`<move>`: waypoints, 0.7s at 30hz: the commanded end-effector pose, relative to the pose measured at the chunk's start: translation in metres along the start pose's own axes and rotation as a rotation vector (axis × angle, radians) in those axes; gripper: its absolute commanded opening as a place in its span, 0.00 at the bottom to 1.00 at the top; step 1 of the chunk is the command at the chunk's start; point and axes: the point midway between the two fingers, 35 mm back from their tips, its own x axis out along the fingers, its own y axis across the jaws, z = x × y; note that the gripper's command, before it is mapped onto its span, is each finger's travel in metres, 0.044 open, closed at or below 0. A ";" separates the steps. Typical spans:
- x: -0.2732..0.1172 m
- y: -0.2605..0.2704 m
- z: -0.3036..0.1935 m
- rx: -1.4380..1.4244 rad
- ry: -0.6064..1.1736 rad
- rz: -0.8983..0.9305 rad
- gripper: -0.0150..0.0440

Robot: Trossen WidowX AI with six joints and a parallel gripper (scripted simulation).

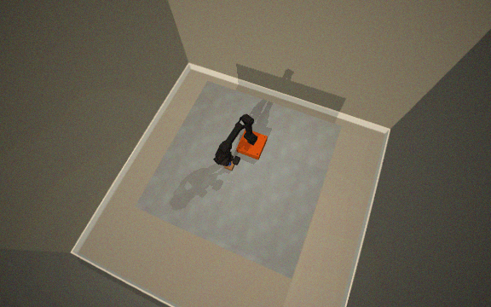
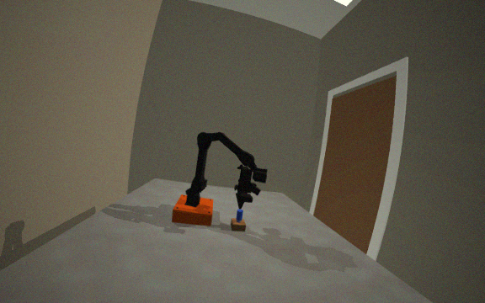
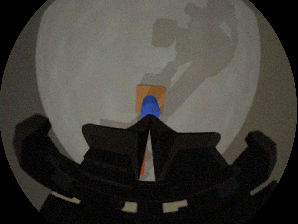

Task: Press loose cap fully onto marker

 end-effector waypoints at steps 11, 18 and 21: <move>-0.079 0.000 0.000 0.002 -0.018 -0.006 0.30; -0.079 0.000 0.000 0.002 -0.018 -0.006 0.61; -0.079 0.000 0.000 0.002 -0.018 -0.006 0.74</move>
